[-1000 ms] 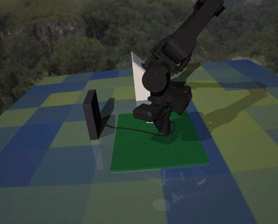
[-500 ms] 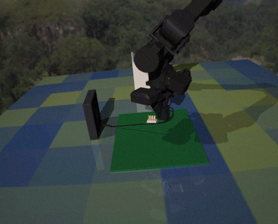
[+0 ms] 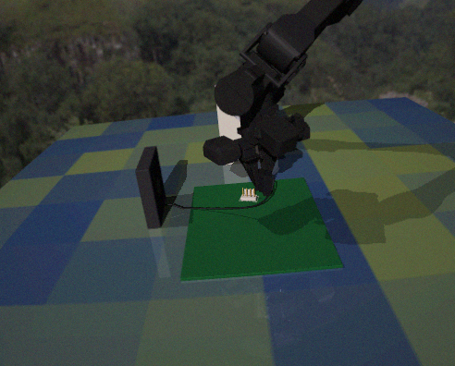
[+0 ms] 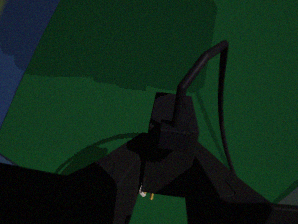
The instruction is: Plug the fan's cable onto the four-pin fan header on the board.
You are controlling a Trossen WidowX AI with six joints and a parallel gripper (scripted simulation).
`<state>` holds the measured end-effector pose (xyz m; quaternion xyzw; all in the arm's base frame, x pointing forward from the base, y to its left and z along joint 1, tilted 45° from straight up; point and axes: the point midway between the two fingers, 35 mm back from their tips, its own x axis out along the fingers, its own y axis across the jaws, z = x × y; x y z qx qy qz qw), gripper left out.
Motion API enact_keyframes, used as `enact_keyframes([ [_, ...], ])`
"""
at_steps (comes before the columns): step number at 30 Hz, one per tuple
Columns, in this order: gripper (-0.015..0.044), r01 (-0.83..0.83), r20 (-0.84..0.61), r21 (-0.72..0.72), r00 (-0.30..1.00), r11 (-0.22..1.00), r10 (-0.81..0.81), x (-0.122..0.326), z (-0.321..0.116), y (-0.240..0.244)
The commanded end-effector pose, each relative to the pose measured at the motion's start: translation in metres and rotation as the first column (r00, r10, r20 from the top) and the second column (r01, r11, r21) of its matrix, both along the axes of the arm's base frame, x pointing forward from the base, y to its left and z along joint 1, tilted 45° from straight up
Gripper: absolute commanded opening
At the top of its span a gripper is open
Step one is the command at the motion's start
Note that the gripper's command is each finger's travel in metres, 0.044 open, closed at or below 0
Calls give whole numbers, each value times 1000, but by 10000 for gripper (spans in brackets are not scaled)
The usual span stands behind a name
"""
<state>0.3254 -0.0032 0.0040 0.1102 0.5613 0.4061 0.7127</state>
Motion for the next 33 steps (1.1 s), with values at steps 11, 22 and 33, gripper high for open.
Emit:
enact_keyframes([
  [11, 0, 346, -346, -49, 874, 937, -341, -14, -5, -4],
  [22, 0, 559, -555, -159, 631, 813, -542, -24, -7, -6],
  [33, 0, 696, -689, -319, 296, 644, -662, -34, -10, -8],
])
